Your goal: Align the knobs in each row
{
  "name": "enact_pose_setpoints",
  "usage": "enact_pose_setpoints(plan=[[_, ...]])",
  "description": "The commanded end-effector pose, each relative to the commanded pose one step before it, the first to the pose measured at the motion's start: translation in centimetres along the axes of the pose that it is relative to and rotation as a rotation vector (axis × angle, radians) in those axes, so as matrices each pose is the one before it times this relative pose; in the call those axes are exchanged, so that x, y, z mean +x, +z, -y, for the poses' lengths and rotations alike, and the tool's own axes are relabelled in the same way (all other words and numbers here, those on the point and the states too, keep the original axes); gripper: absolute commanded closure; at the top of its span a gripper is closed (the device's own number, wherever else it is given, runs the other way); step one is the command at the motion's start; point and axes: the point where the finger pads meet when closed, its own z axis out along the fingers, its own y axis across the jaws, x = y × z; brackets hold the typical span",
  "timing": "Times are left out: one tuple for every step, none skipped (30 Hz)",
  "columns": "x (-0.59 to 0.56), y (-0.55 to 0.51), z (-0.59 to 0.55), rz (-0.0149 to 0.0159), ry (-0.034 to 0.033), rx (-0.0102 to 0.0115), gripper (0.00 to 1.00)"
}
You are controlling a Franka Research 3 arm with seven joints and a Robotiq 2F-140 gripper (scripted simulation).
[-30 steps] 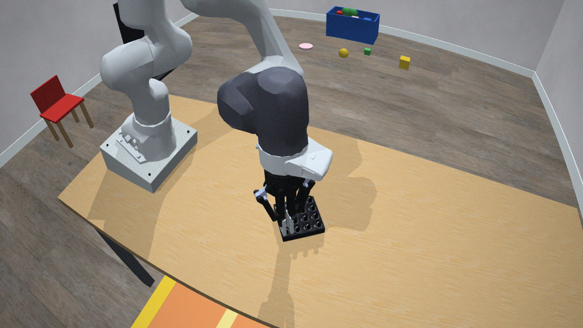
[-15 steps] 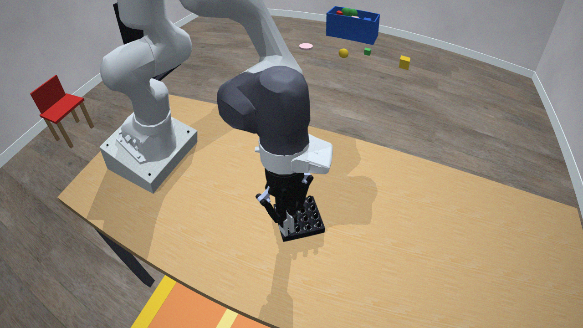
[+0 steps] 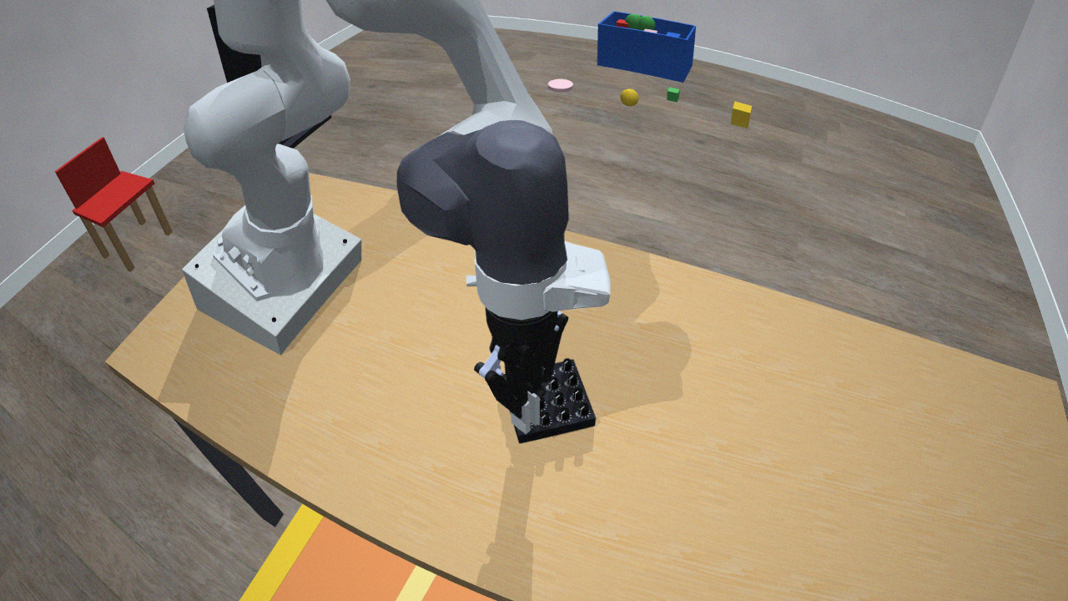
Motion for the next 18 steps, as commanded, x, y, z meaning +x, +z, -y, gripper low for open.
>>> enact_pose_setpoints(plan=[[0.062, 0.06, -0.036, -0.00203, -0.1273, 0.02043, 0.95], [0.0, 0.0, 0.0, 0.0, -0.02688, 0.0, 0.95], [0.0, 0.0, 0.0, 0.0, -0.02521, 0.0, 0.95], [0.0, 0.0, 0.0, 0.0, -0.01419, 0.0, 0.95], [0.0, 0.0, 0.0, 0.0, -0.01467, 0.0, 0.95], [0.0, 0.0, 0.0, 0.0, -0.01459, 0.0, 0.95], [0.0, 0.0, 0.0, 0.0, -0.01455, 0.0, 0.95], [0.0, 0.0, 0.0, 0.0, -0.01457, 0.0, 0.95], [0.0, 0.0, 0.0, 0.0, -0.01456, 0.0, 0.95], [0.0, 0.0, 0.0, 0.0, -0.01458, 0.0, 0.95], [0.0, 0.0, 0.0, 0.0, -0.01455, 0.0, 0.95], [0.0, 0.0, 0.0, 0.0, -0.01456, 0.0, 0.95], [0.0, 0.0, 0.0, 0.0, -0.01454, 0.0, 0.95], [0.0, 0.0, 0.0, 0.0, -0.01454, 0.0, 0.95], [0.0, 0.0, 0.0, 0.0, -0.01452, 0.0, 0.95], [0.0, 0.0, 0.0, 0.0, -0.01452, 0.0, 0.95], [0.0, 0.0, 0.0, 0.0, 0.0, 0.0, 0.95], [0.0, 0.0, 0.0, 0.0, 0.0, 0.0, 0.95]])
